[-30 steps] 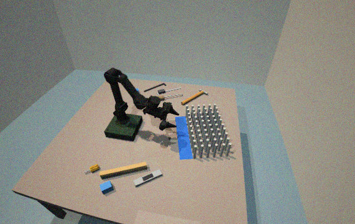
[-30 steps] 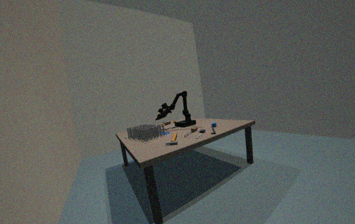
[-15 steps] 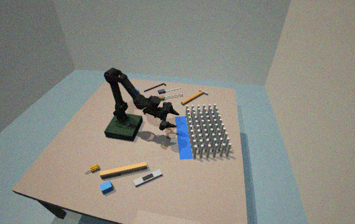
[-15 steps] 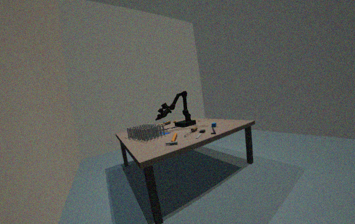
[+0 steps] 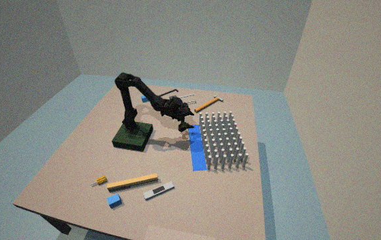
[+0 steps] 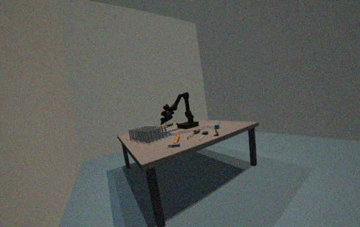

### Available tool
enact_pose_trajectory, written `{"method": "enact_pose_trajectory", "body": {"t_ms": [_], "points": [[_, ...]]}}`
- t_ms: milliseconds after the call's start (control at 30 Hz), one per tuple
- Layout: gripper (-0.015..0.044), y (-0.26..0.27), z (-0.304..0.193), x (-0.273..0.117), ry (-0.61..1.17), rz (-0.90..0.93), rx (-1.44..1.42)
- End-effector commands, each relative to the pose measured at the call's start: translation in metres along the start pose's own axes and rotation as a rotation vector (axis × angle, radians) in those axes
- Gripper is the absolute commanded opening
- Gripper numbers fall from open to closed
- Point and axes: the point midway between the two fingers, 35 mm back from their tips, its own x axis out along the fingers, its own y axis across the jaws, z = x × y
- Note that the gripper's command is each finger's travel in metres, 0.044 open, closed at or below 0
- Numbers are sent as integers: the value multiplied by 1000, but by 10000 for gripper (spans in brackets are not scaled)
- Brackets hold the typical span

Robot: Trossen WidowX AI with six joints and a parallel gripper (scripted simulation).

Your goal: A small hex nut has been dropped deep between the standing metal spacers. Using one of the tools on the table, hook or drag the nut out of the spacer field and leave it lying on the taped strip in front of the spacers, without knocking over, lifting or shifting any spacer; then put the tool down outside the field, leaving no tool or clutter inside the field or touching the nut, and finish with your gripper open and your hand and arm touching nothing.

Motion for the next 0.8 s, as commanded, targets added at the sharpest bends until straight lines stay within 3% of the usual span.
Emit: {"method": "enact_pose_trajectory", "body": {"t_ms": [0,233,467,633,767], "points": [[440,68,-25,18,182,128,-9],[440,169,-83,17,514,247,-36],[440,249,-146,-18,826,280,-115],[440,291,-189,-58,1021,259,-197],[440,293,-192,-61,1033,256,-203]]}}
